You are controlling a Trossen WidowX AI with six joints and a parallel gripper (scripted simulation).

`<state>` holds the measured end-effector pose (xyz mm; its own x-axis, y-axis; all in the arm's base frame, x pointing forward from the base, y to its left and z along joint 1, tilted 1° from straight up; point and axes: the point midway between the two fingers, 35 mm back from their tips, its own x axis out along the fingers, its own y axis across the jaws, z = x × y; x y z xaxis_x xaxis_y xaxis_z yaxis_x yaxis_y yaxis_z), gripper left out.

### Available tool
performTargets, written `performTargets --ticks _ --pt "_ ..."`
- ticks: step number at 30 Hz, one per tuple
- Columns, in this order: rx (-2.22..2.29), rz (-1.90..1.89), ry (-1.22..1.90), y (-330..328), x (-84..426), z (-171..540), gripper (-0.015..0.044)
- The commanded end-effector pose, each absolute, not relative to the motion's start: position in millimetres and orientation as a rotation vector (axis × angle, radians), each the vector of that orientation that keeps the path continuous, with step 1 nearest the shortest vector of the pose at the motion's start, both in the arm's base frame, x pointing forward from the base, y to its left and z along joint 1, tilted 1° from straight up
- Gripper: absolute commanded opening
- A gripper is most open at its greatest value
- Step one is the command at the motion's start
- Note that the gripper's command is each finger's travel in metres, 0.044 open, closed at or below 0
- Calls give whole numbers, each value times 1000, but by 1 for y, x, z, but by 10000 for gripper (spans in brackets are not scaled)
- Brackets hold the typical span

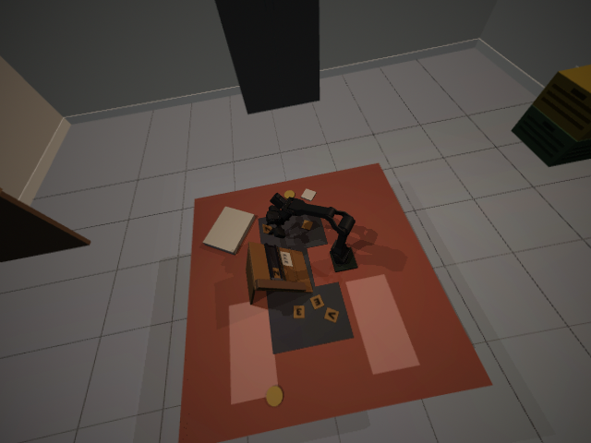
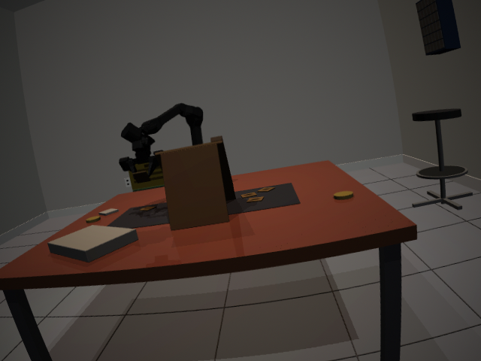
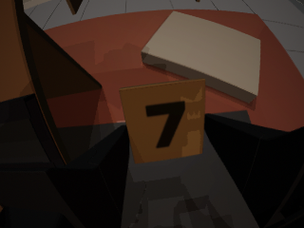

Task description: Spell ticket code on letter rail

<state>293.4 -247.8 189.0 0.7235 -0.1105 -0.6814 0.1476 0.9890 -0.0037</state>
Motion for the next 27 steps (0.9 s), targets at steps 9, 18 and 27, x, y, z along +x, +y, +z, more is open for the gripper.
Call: performTargets --ticks 9,18,27 --pt "46 -138 742 -244 294 189 0" --pt "46 -138 742 -239 294 189 0" --pt "46 -137 742 -235 295 188 0"
